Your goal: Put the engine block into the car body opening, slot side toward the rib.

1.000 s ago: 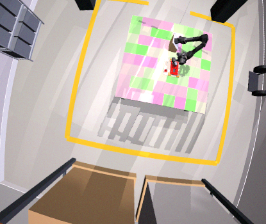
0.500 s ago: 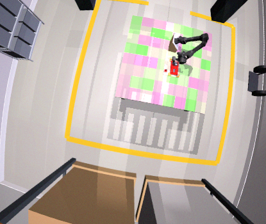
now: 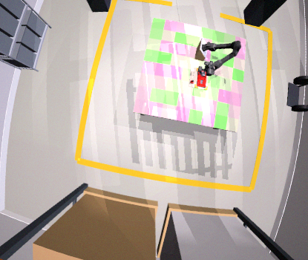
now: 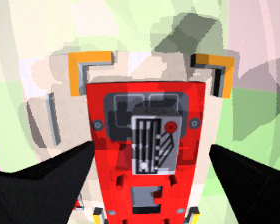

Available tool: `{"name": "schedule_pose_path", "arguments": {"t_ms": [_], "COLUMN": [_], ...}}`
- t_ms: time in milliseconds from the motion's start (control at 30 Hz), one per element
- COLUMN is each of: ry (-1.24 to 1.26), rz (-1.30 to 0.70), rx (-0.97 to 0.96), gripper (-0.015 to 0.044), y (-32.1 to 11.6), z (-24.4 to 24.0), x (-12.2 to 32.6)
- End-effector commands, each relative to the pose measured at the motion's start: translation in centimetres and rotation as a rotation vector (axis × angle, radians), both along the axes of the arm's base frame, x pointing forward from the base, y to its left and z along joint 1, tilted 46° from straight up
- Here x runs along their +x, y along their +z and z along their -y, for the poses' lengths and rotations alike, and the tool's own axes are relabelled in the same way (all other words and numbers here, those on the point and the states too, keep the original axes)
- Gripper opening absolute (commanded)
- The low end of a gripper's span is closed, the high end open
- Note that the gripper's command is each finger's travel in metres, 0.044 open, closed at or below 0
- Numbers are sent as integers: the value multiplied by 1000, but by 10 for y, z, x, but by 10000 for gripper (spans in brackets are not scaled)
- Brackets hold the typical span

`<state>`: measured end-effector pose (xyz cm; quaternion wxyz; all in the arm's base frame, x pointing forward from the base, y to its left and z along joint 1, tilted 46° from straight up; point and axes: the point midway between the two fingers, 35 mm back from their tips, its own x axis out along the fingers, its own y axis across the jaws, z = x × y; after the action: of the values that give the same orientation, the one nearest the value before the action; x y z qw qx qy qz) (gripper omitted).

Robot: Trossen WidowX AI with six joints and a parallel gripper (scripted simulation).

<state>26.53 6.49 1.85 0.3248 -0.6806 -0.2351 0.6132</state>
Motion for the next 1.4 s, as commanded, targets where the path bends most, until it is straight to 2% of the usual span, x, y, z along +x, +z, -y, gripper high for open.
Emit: {"name": "schedule_pose_path", "arguments": {"t_ms": [0, 133, 467, 733, 900, 1367], "ry": [3, 4, 4, 4, 2, -3], "rz": [-12, -20, -20, -20, -16, 4], "rx": [13, 19, 19, 19, 13, -12], "gripper": [440, 440, 177, 124, 0, 0], "y": [-3, -6, -6, -6, -2, 25], "z": [-5, -7, -7, -7, -1, 32], "x": [0, 1, 1, 1, 2, 1]}}
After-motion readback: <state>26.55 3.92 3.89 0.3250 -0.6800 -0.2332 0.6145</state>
